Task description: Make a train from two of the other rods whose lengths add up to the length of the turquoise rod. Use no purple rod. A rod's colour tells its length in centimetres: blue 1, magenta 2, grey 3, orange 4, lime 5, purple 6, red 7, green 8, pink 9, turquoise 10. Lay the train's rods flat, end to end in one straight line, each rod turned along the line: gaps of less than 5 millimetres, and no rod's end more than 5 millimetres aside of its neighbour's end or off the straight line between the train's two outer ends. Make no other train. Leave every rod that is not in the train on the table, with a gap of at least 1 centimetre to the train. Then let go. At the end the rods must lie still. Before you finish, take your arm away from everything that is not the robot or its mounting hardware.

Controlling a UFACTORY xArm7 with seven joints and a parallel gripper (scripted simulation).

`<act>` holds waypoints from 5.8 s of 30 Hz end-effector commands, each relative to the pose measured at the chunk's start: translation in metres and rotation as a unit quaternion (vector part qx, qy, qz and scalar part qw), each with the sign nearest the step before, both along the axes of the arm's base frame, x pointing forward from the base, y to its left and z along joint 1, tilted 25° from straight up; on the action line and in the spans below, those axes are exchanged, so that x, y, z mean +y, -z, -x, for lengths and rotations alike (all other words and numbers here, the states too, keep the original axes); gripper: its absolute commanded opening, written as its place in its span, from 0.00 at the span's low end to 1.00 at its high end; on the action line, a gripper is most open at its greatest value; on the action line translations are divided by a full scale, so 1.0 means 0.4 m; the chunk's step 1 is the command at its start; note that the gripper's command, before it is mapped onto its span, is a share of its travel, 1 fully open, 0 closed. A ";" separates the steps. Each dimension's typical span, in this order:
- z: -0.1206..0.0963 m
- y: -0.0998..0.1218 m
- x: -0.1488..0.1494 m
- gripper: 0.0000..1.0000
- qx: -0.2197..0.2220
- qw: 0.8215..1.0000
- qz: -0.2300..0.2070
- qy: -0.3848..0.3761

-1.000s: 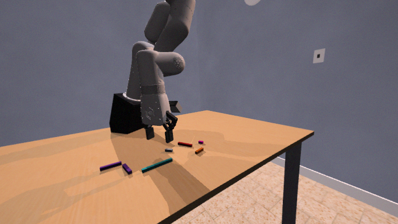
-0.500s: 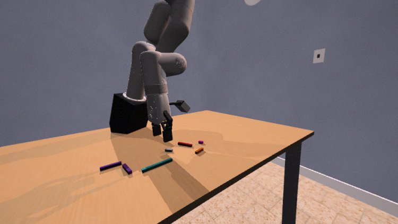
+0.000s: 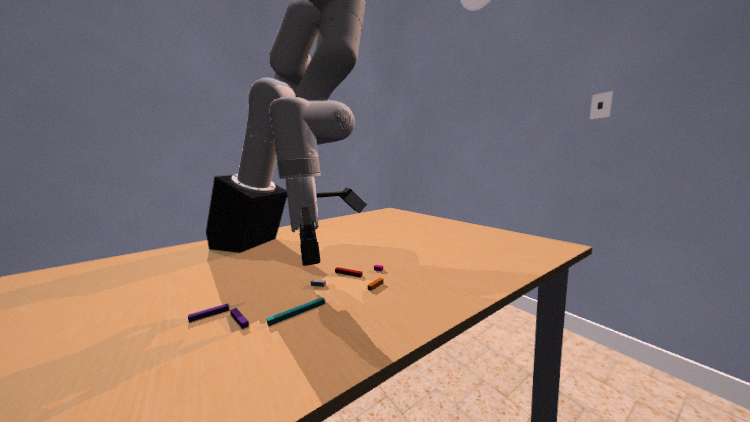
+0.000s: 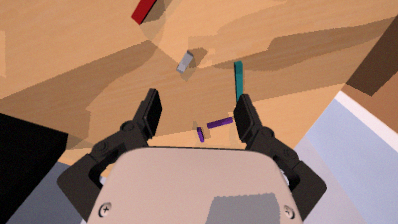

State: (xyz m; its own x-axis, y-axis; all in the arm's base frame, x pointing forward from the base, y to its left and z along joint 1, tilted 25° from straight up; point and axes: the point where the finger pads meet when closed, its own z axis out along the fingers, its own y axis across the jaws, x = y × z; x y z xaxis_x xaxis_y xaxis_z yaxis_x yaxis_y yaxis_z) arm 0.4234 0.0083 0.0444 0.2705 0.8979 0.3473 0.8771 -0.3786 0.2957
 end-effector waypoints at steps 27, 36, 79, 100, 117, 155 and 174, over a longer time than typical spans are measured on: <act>0.041 -0.001 0.041 0.24 0.074 0.962 -0.101 0.243; 0.041 -0.001 0.041 0.24 0.074 0.962 -0.101 0.243; 0.035 0.013 0.045 0.24 0.075 0.962 -0.100 0.243; 0.010 0.070 0.059 0.24 0.075 0.962 -0.100 0.243; -0.006 0.107 0.069 0.24 0.075 0.962 -0.100 0.243; -0.007 0.110 0.069 0.24 0.075 0.962 -0.100 0.243; -0.009 0.110 0.069 0.24 0.075 0.962 -0.100 0.243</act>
